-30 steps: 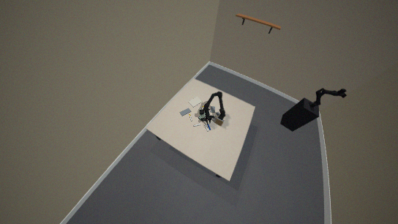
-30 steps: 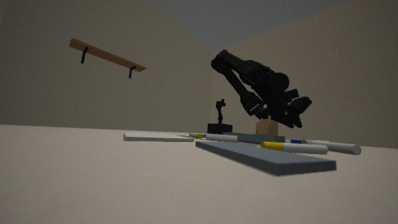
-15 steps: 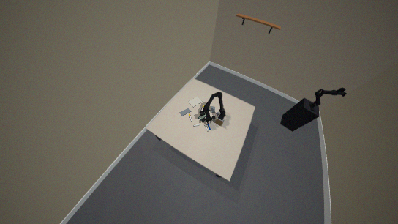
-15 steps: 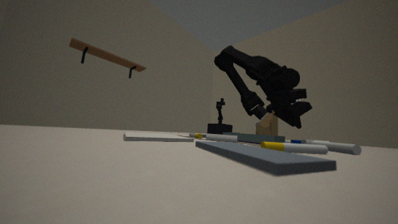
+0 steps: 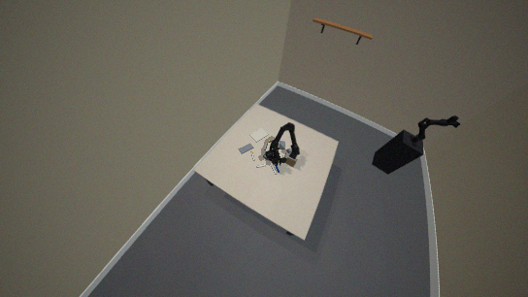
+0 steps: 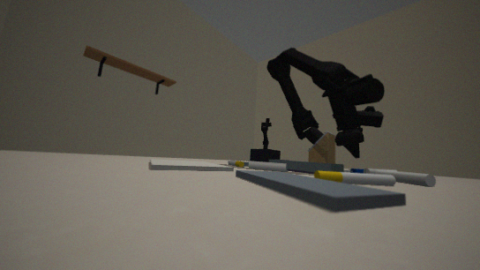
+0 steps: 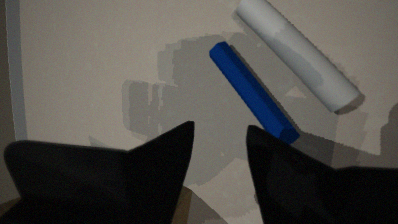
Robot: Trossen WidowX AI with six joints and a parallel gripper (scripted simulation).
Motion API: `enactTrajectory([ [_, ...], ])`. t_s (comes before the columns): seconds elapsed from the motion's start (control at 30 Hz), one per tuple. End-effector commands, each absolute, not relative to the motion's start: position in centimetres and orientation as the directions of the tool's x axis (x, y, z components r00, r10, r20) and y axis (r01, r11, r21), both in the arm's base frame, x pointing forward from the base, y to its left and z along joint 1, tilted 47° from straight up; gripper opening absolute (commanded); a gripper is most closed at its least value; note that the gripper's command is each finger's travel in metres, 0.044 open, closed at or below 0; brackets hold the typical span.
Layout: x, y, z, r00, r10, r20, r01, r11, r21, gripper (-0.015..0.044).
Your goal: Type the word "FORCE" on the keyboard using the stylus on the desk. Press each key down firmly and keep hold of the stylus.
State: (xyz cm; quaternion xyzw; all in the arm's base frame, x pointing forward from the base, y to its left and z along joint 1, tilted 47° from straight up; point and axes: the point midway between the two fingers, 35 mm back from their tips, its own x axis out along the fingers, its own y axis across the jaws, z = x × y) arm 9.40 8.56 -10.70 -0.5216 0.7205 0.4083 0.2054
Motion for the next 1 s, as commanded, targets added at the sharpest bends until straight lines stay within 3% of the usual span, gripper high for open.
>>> enactTrajectory([
  [0.0, 8.8, 9.2, -11.2, -0.136, -0.766, -0.629, -0.880, 0.385, -0.278, 0.0150],
  [0.5, 8.2, 9.6, -11.5, 0.107, -0.837, -0.536, -0.488, 0.426, -0.762, 0.0150],
  [0.77, 7.9, 10.0, -11.6, 0.234, -0.842, -0.485, -0.183, 0.452, -0.873, 0.0150],
  [0.97, 7.8, 10.2, -11.7, 0.316, -0.834, -0.452, 0.060, 0.493, -0.868, 0.0150],
])
